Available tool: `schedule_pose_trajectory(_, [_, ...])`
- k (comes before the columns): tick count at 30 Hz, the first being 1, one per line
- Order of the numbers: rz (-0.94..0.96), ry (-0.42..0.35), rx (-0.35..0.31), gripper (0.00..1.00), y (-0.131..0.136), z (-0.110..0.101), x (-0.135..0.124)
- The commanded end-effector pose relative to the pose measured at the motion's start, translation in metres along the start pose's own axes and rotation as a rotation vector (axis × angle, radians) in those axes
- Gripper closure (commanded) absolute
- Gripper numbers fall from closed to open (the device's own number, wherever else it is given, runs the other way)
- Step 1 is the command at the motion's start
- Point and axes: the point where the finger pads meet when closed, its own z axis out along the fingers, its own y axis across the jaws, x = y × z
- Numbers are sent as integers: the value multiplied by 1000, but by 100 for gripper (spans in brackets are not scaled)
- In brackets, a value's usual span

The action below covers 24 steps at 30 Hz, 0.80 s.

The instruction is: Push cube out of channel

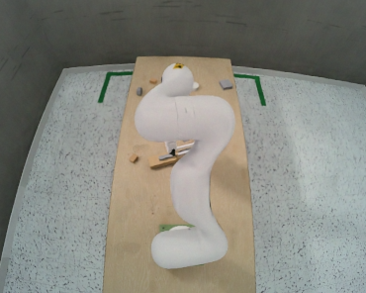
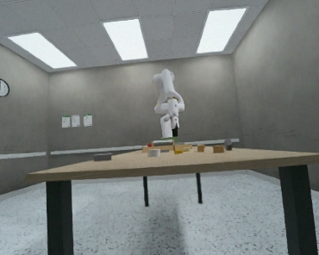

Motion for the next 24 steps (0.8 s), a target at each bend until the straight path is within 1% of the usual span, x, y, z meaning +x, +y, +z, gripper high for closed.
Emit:
schedule_pose_trajectory(1, [0,-3,0,100,-1,-2,-1])
schedule_pose_trajectory(2, [0,-3,0,100,-1,-2,-7])
schedule_pose_trajectory(4, [0,-3,0,100,-1,-2,-7])
schedule_pose_trajectory(5, [0,-3,0,100,-2,-2,-21])
schedule_pose_trajectory(8, [0,-3,0,100,-2,-2,-78])
schedule_pose_trajectory(10, [0,-3,0,100,0,-2,-98])
schedule_pose_trajectory(12, [0,-3,0,100,0,-2,-99])
schedule_pose_trajectory(14, [0,-3,0,100,0,4,-99])
schedule_pose_trajectory(19, [0,-3,0,100,-1,37,-99])
schedule_pose_trajectory(21, [0,-3,0,100,-1,37,-99])
schedule_pose_trajectory(24, [0,-3,0,100,-1,44,-99])
